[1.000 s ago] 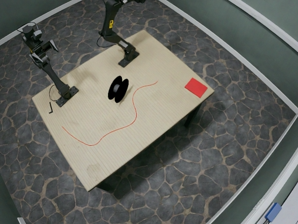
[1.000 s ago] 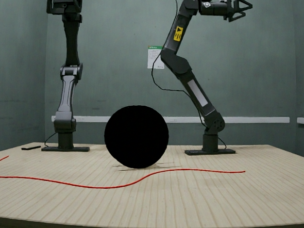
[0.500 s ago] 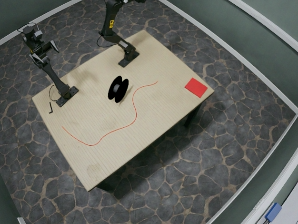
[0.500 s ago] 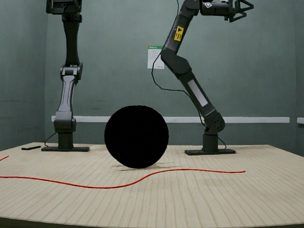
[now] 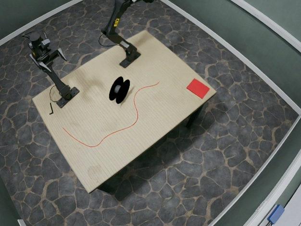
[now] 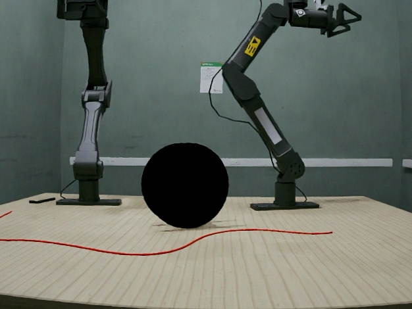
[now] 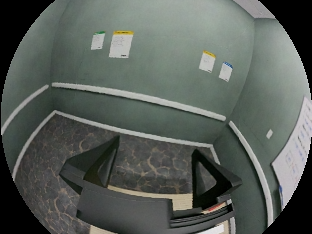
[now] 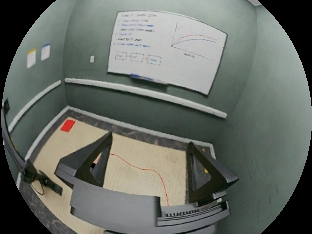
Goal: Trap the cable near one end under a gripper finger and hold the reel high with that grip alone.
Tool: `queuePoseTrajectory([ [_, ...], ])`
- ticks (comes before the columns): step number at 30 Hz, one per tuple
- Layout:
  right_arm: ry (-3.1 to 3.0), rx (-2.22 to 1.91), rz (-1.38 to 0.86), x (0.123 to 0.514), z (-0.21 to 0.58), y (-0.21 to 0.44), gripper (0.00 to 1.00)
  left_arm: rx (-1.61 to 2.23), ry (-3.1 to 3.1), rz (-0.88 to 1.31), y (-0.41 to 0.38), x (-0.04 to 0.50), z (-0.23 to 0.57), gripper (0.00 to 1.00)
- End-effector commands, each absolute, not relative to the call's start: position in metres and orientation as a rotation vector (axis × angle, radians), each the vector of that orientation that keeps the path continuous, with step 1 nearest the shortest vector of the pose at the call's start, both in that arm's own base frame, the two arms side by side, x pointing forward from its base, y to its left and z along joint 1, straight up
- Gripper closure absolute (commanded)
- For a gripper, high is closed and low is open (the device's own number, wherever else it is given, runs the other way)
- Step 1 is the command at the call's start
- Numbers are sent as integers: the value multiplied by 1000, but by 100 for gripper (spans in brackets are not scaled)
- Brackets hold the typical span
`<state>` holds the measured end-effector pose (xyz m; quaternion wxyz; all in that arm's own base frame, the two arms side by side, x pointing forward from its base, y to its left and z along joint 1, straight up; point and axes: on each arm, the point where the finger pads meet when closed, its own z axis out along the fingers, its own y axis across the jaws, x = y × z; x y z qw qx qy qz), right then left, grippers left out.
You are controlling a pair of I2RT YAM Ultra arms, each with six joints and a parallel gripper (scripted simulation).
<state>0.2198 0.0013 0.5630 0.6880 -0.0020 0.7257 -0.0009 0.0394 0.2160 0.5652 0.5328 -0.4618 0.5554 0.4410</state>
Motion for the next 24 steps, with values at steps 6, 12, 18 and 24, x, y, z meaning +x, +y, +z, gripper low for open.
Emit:
queuePoseTrajectory([
  [6,1591,8,3,268,552,0,0,-1090,1314,1071,267,48,551,0],
  [12,1587,8,3,307,524,0,0,-1079,1302,1077,300,54,526,0],
  [18,1583,8,3,339,489,0,0,-1084,1308,1074,336,61,487,0],
  [24,1574,8,3,353,468,0,0,-1074,1296,1080,347,63,468,0],
])
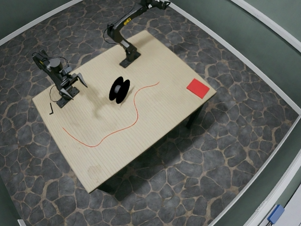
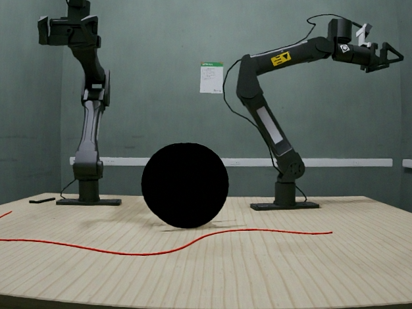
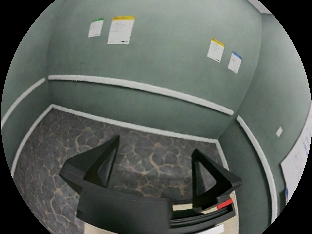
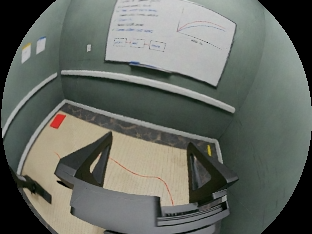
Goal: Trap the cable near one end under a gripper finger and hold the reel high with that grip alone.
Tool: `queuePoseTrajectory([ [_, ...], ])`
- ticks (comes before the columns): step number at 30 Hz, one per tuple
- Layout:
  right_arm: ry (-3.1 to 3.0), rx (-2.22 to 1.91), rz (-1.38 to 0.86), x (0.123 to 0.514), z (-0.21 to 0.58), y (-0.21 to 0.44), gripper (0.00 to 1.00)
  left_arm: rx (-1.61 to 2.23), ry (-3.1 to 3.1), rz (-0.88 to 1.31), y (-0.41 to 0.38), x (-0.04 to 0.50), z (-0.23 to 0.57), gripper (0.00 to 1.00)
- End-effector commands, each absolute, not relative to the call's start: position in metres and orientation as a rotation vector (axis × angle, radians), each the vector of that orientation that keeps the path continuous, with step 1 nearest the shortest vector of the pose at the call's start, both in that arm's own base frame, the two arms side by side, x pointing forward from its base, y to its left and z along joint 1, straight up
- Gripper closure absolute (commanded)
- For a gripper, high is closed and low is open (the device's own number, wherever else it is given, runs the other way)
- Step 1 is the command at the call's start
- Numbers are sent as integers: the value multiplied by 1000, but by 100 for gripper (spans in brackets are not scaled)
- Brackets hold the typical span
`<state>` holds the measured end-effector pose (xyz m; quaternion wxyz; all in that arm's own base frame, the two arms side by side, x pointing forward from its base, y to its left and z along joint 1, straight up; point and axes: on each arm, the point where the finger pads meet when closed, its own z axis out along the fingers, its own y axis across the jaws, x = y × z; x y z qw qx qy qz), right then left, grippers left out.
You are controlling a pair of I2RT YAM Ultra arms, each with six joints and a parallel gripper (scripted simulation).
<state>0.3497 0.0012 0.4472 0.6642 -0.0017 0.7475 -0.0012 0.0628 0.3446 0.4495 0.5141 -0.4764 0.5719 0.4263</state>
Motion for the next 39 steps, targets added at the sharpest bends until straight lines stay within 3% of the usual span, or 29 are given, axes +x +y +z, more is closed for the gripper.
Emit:
queuePoseTrajectory([
  [1,1568,8,3,354,464,0,0,-1069,1290,1083,348,63,465,0],
  [7,1597,8,3,378,423,0,0,-1087,1312,1072,372,68,424,0],
  [39,1587,8,3,383,399,0,0,-1092,1318,1068,381,69,394,0],
])
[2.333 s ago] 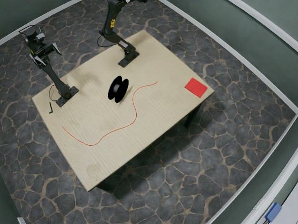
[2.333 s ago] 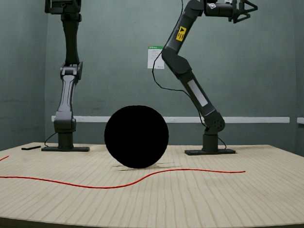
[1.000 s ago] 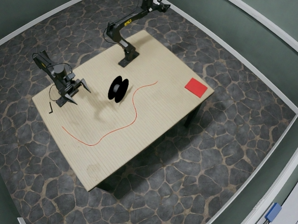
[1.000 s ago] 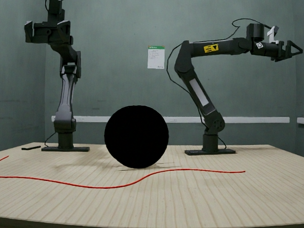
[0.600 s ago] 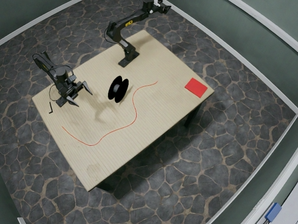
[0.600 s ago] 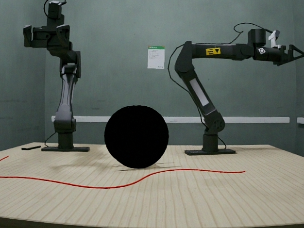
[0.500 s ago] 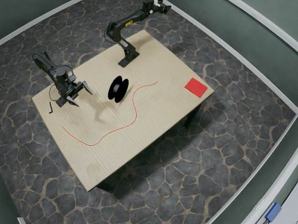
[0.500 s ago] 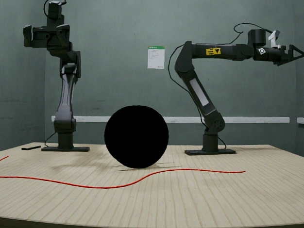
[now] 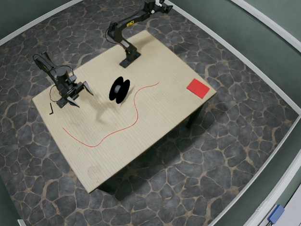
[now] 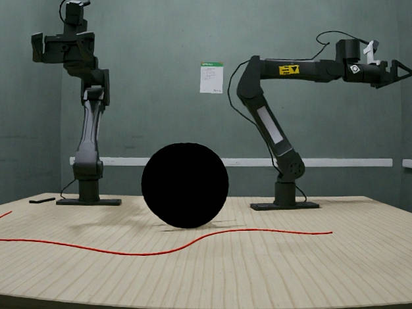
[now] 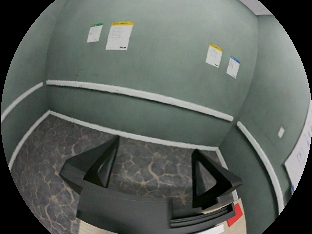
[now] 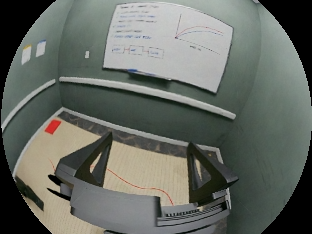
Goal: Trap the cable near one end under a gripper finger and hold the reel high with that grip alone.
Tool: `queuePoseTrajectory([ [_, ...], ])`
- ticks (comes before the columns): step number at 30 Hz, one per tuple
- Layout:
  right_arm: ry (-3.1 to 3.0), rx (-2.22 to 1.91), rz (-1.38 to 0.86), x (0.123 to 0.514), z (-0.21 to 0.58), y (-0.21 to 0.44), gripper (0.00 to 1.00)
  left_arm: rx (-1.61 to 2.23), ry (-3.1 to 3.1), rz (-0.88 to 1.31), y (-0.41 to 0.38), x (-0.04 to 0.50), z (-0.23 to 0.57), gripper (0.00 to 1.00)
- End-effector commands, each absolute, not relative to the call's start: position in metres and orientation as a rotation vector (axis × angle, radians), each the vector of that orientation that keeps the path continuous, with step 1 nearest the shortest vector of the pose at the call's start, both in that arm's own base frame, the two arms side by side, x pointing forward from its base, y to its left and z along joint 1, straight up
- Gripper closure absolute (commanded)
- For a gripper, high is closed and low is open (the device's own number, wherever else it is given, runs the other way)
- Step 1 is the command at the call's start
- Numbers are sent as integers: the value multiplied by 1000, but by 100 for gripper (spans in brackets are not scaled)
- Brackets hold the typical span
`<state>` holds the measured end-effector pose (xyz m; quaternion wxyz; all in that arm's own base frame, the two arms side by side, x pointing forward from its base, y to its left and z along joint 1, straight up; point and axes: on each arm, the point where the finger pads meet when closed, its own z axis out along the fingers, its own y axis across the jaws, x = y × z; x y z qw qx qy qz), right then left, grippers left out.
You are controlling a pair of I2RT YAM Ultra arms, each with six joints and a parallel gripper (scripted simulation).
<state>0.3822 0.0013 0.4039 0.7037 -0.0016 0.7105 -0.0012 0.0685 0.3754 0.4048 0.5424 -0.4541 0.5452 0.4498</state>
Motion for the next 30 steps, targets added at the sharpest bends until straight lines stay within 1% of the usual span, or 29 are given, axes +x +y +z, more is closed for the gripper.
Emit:
queuePoseTrajectory([
  [1,1587,8,3,383,399,0,0,-1092,1318,1068,381,69,394,0],
  [4,1587,8,3,383,399,0,0,-1092,1318,1068,381,69,394,0],
  [9,1587,8,3,383,399,0,29,-1092,1318,1068,381,69,394,0],
  [11,1587,8,3,383,399,0,29,-1092,1318,1068,381,69,394,0],
  [18,1587,8,3,383,399,0,70,-1092,1318,1068,381,69,394,0],
  [22,1587,27,-16,383,399,-9,70,-1092,1318,1068,381,69,394,0],
  [26,1585,99,-86,381,399,-43,70,-1092,1318,1068,381,69,394,0],
  [28,1585,99,-86,381,399,-43,70,-1092,1318,1068,381,69,394,0],
  [30,1582,142,-128,377,399,-66,70,-1092,1318,1068,381,69,394,0],
])
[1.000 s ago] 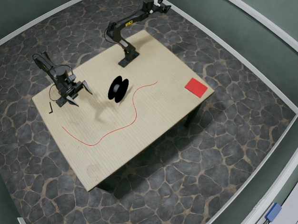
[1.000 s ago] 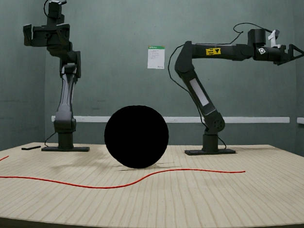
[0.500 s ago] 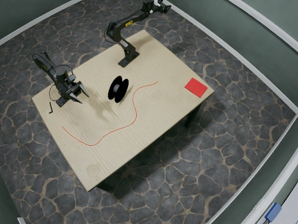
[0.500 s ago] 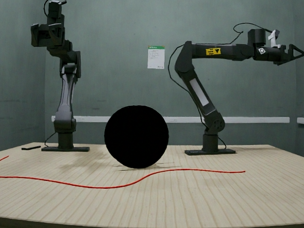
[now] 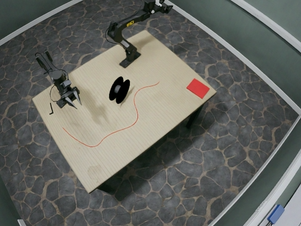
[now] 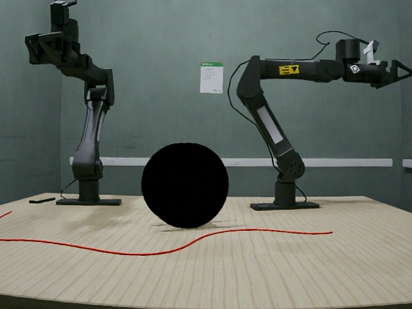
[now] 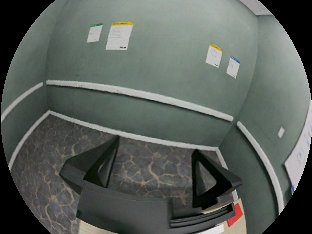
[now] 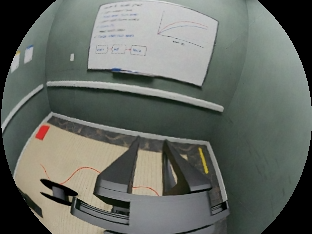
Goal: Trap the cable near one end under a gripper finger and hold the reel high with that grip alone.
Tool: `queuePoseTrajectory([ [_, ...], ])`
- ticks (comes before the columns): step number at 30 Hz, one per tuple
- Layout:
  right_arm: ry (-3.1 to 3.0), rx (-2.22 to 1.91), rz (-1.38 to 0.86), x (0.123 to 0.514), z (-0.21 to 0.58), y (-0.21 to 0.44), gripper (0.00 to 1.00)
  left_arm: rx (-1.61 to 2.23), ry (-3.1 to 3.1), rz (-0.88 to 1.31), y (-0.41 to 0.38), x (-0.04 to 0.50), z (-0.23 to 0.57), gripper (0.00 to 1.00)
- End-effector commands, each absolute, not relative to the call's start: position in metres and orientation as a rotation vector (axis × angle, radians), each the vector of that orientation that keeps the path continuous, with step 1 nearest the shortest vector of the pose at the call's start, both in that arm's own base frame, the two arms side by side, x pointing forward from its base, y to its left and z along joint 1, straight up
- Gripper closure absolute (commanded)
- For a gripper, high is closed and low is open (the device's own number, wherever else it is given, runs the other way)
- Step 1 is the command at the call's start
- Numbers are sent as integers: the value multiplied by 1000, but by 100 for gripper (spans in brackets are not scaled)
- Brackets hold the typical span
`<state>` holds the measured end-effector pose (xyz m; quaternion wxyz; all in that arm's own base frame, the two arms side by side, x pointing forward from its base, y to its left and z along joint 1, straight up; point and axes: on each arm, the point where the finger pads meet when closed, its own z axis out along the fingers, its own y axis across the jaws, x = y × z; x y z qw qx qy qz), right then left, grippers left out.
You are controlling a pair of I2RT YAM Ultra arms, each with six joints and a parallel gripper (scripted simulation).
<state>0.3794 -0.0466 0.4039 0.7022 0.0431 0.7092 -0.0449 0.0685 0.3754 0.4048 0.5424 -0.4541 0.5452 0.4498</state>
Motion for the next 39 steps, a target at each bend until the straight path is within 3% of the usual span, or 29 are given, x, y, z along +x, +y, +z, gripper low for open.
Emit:
queuePoseTrajectory([
  [1,1580,178,-164,374,399,-82,70,-1092,1318,1068,381,69,394,0],
  [11,1552,389,-371,339,399,-179,70,-1092,1318,1068,381,69,394,0],
  [25,1560,373,-391,342,409,-181,70,-1092,1318,1068,381,69,394,0],
  [39,1781,354,-415,363,357,-193,70,-1092,1318,1068,381,69,394,0],
])
